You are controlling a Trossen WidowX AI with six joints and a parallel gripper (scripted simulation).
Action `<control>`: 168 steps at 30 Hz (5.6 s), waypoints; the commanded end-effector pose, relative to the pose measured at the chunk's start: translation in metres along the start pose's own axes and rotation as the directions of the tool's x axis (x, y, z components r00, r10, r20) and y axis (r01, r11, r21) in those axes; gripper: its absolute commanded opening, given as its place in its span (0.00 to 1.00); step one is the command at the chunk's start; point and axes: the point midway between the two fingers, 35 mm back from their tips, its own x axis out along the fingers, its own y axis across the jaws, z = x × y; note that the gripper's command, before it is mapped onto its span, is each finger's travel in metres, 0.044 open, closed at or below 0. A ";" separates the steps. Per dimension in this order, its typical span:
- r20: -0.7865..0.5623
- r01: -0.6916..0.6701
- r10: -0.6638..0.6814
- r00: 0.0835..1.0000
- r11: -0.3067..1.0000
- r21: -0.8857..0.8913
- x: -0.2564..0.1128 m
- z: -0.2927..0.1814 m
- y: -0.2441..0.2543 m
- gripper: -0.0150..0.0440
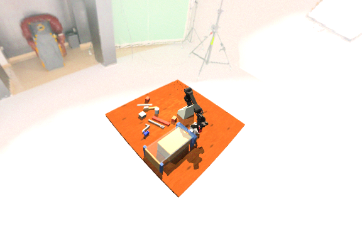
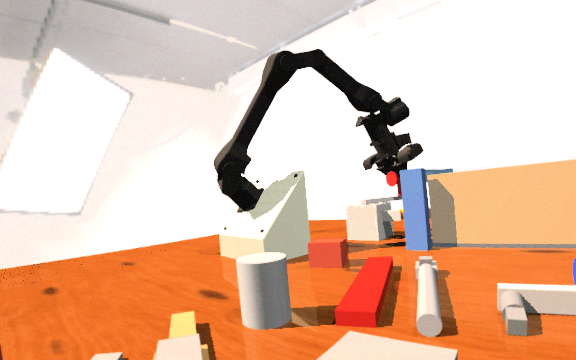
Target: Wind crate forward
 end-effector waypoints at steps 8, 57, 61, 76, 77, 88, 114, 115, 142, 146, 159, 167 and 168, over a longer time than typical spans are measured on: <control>-0.005 -0.032 0.032 0.999 0.999 -0.011 0.002 0.000 0.026 0.25; -0.005 -0.037 0.037 0.999 0.999 -0.013 -0.008 -0.016 0.083 0.25; -0.005 -0.037 0.037 0.999 0.999 -0.013 -0.009 -0.019 0.087 0.25; -0.005 -0.039 0.038 0.999 0.999 -0.014 -0.015 -0.030 0.100 0.25; -0.006 -0.039 0.039 0.999 0.999 -0.014 -0.015 -0.031 0.101 0.25; -0.006 -0.039 0.039 0.999 0.999 -0.014 -0.020 -0.040 0.109 0.25; -0.008 -0.041 0.041 0.999 0.999 -0.015 -0.032 -0.066 0.122 0.25; -0.008 -0.041 0.041 0.999 0.999 -0.015 -0.033 -0.068 0.123 0.25; -0.010 -0.041 0.041 0.999 0.999 -0.016 -0.046 -0.097 0.126 0.25; -0.011 -0.041 0.041 0.999 0.999 -0.016 -0.048 -0.101 0.125 0.25; -0.012 -0.041 0.041 0.999 0.999 -0.016 -0.054 -0.115 0.122 0.25; -0.013 -0.041 0.041 0.999 0.999 -0.016 -0.058 -0.124 0.119 0.25; -0.013 -0.041 0.041 0.999 0.999 -0.016 -0.058 -0.125 0.118 0.25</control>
